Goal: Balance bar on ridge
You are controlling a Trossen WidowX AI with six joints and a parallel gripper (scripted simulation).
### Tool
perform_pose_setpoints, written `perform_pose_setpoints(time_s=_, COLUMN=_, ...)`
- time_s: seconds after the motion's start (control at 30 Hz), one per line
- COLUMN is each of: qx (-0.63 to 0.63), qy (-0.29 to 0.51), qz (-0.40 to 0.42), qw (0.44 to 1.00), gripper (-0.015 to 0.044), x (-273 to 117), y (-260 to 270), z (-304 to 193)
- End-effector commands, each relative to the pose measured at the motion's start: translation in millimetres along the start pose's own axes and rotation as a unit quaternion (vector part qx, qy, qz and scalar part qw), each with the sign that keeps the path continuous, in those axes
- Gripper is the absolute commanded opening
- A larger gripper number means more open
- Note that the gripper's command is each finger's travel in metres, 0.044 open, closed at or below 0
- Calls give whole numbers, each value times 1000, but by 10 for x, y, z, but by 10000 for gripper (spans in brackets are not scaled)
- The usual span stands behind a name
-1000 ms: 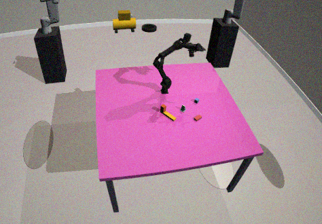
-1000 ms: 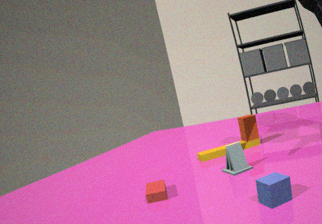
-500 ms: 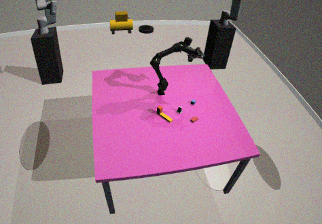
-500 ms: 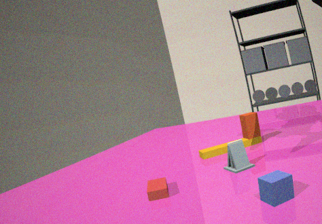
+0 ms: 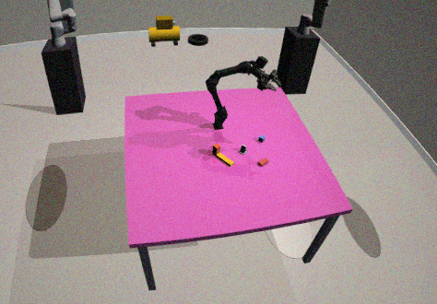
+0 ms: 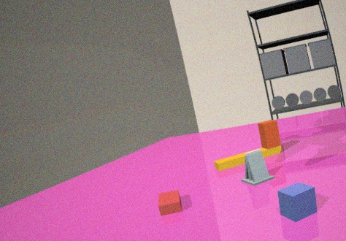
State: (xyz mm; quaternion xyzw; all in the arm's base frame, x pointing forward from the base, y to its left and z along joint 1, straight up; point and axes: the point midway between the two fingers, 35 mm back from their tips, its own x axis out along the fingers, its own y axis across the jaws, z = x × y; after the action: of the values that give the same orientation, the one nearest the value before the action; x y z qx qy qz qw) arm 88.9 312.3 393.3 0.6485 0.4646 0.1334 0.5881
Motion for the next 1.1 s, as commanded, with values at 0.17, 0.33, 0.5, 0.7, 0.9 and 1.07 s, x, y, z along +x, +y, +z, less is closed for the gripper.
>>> perform_pose_setpoints(time_s=0.17, qx=-103, qy=-62, qz=-31, qw=992, gripper=315, x=257, y=-4, z=381)
perform_pose_setpoints(time_s=0.33, qx=-138, qy=-93, qz=-48, qw=985, gripper=315, x=360, y=-1, z=605)
perform_pose_setpoints(time_s=0.5, qx=-179, qy=-119, qz=-72, qw=974, gripper=315, x=449, y=-10, z=828)
perform_pose_setpoints(time_s=0.7, qx=-243, qy=-142, qz=-113, qw=953, gripper=315, x=545, y=-42, z=1104)
perform_pose_setpoints(time_s=0.9, qx=-295, qy=-157, qz=-154, qw=930, gripper=315, x=602, y=-74, z=1385)
perform_pose_setpoints(time_s=1.07, qx=-333, qy=-163, qz=-186, qw=910, gripper=315, x=624, y=-104, z=1615)
